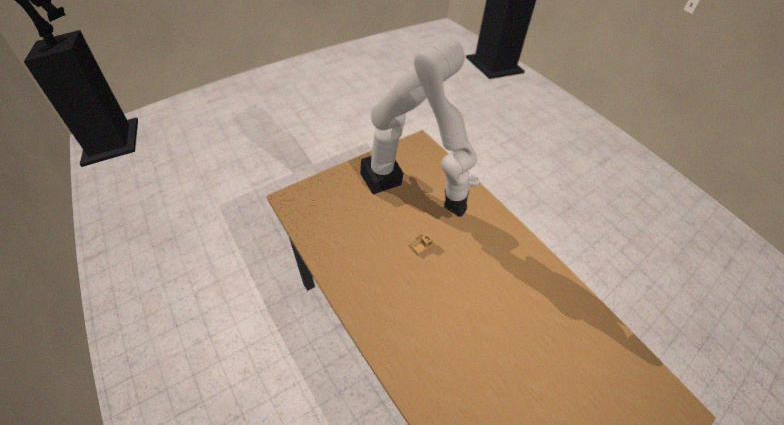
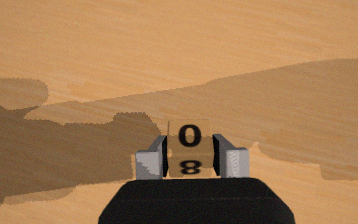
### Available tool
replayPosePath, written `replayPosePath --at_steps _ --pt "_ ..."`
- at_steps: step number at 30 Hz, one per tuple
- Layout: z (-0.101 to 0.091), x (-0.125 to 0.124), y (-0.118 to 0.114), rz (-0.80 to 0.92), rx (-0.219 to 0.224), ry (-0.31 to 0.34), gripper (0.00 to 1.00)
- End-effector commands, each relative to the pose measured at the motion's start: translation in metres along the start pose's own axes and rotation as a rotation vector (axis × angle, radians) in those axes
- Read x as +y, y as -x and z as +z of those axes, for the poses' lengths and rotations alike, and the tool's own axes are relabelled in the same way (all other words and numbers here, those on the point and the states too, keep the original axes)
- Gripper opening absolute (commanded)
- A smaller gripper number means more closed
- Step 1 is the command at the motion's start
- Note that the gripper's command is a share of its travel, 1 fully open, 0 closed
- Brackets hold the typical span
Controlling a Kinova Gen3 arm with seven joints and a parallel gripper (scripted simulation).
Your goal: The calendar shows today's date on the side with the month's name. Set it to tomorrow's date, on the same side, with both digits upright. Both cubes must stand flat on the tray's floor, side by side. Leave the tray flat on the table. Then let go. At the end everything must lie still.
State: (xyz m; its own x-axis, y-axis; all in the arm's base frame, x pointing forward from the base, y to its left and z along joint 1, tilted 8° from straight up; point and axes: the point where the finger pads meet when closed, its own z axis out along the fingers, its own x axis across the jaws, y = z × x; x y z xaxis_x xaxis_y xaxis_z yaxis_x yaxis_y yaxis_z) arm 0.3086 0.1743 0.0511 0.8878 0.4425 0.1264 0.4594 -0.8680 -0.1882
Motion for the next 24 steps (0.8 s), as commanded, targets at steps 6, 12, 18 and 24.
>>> replayPosePath --at_steps 6,12,18,24 --pt "-0.002 0.0018 0.0001 0.008 0.001 -0.018 0.6" --pt "-0.0022 0.0018 0.0 0.008 0.002 -0.018 0.6" --pt "-0.0002 0.0024 0.0003 0.008 -0.004 -0.03 0.6" --pt "0.0021 0.0056 0.0025 0.014 -0.015 -0.073 0.6"
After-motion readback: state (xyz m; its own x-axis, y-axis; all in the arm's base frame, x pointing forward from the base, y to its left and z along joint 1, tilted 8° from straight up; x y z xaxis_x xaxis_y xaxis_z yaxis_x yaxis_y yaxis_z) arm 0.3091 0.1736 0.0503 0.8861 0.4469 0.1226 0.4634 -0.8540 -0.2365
